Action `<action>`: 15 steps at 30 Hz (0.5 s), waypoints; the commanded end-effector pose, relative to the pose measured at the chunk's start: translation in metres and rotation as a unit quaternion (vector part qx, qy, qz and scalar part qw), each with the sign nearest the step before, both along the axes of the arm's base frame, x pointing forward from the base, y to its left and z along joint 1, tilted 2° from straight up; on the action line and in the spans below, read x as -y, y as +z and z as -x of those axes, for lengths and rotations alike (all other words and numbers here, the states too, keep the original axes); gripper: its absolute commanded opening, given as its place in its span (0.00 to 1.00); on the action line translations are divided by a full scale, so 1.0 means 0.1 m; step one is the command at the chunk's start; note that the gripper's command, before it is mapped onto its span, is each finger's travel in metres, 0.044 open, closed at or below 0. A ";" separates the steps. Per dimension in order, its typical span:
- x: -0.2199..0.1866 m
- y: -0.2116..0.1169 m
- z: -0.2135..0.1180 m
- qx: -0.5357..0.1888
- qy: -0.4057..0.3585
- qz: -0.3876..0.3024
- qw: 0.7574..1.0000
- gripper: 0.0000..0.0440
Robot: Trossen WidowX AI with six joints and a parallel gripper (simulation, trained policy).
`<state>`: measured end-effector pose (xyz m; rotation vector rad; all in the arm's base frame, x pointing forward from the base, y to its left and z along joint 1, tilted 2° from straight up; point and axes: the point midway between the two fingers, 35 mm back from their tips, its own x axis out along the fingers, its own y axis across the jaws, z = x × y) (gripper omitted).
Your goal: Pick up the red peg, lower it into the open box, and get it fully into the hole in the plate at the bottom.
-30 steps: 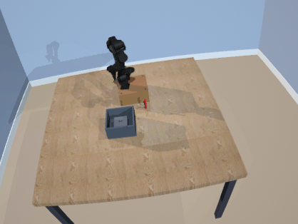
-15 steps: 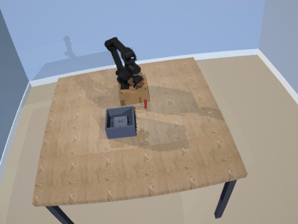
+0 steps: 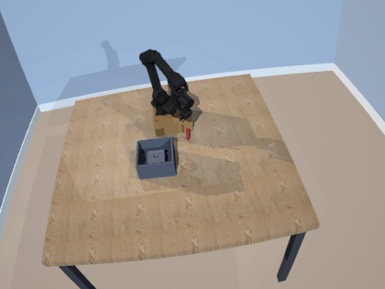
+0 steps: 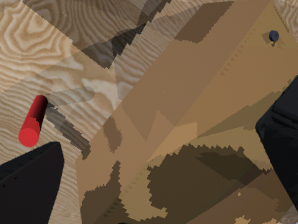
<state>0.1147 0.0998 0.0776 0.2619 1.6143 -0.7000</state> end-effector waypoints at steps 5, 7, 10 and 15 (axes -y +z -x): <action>-0.18 -0.30 -0.05 -0.009 -0.005 -0.002 1.000 1.00; -0.23 -0.37 -0.08 -0.007 -0.005 -0.006 1.000 1.00; -0.29 -0.49 -0.12 -0.002 -0.005 -0.012 1.000 1.00; -0.37 -0.69 -0.18 0.010 -0.007 -0.022 1.000 1.00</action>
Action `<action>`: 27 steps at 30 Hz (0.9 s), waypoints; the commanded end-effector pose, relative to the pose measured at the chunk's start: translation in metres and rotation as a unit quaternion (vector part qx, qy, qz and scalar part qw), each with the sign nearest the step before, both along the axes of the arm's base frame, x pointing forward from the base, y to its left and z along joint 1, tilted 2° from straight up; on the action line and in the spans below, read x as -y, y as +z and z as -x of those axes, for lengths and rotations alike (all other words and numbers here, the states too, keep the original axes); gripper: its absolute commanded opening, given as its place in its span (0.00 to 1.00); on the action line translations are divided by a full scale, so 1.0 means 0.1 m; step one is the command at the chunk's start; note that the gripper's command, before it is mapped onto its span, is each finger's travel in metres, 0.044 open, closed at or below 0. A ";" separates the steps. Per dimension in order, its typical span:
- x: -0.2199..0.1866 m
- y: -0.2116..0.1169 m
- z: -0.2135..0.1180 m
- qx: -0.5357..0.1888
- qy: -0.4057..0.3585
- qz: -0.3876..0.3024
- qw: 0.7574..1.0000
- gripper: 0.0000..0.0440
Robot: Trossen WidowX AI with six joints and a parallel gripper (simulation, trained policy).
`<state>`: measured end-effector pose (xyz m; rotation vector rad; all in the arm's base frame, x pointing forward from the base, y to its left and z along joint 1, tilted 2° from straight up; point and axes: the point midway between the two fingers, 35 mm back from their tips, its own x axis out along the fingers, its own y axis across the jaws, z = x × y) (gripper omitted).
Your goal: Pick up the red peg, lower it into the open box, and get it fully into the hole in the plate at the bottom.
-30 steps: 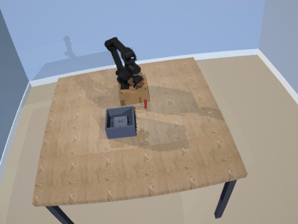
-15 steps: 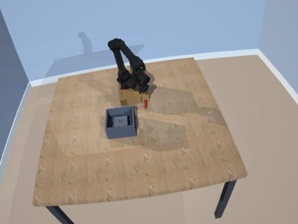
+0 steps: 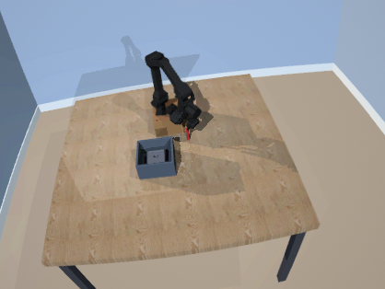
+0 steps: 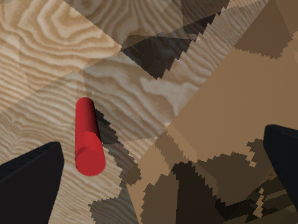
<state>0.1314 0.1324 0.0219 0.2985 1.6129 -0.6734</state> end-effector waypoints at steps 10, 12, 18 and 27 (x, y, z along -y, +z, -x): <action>-0.11 -0.51 -0.09 0.024 -0.006 -0.015 1.000 0.99; -0.11 -0.57 -0.10 0.025 -0.006 -0.014 1.000 0.94; -0.07 -0.73 -0.06 0.016 -0.011 -0.006 1.000 0.59; -0.01 -0.87 0.05 -0.012 -0.013 0.020 1.000 0.07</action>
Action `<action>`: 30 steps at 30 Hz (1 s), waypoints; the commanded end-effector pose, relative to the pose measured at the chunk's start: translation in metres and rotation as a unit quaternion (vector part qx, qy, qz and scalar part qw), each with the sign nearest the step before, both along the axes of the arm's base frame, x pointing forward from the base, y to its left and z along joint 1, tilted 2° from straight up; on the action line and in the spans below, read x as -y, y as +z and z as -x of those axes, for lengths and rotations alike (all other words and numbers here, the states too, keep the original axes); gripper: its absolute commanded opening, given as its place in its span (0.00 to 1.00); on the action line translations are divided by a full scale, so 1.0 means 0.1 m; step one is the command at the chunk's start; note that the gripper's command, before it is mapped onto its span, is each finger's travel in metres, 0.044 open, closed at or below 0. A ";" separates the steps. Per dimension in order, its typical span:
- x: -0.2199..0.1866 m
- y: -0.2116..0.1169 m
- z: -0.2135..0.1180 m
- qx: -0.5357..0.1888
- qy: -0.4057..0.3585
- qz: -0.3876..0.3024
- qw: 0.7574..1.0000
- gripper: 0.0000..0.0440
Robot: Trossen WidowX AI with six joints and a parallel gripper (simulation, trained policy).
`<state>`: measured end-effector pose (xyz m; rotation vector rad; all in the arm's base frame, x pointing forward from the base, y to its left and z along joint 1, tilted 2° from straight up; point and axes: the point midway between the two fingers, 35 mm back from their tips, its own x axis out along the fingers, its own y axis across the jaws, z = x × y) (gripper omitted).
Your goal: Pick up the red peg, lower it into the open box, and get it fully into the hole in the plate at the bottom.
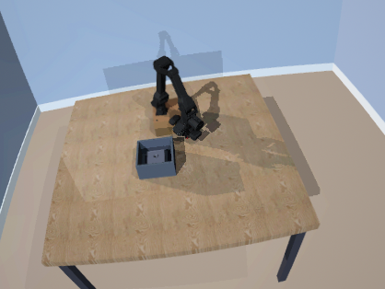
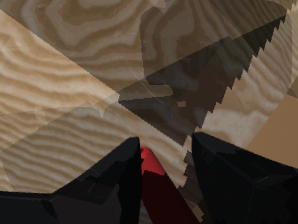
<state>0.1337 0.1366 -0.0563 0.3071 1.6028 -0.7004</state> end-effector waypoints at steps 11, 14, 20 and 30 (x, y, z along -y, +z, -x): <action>0.02 0.05 0.06 -0.017 0.011 0.044 0.999 0.00; -0.01 0.12 0.03 -0.012 0.014 0.047 0.999 0.00; -0.07 0.33 -0.03 -0.002 0.022 0.050 0.999 0.00; -0.08 0.71 -0.17 0.014 0.023 0.062 0.998 0.00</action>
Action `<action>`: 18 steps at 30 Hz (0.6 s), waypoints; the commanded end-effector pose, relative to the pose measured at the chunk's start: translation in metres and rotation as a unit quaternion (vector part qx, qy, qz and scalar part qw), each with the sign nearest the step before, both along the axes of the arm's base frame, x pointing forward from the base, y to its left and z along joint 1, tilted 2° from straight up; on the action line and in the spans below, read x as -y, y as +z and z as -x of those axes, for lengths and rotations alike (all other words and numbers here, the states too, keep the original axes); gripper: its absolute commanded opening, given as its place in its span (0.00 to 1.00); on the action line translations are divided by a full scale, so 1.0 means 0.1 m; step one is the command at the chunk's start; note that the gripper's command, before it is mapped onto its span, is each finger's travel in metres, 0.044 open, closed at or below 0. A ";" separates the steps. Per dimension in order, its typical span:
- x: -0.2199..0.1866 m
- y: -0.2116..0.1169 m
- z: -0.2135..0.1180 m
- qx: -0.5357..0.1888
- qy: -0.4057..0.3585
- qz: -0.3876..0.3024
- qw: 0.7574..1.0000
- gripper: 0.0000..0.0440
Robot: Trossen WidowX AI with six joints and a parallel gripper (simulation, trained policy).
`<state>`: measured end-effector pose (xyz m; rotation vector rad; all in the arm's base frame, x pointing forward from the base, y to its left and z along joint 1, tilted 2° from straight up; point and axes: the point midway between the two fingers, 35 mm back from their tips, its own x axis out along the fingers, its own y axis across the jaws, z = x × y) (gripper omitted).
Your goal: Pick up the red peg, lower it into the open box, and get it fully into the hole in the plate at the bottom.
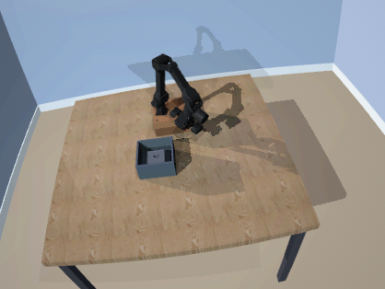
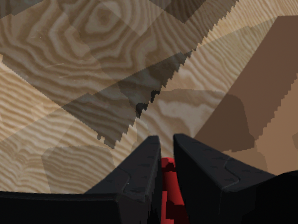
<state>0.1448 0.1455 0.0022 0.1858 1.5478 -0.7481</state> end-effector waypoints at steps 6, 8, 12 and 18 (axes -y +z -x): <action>0.03 0.31 -0.17 0.022 -0.017 0.012 1.000 0.00; 0.04 0.37 -0.22 0.027 -0.025 0.014 0.999 0.00; 0.07 0.47 -0.33 0.038 -0.042 0.018 0.998 0.00; 0.15 0.57 -0.52 0.055 -0.072 0.023 0.996 0.00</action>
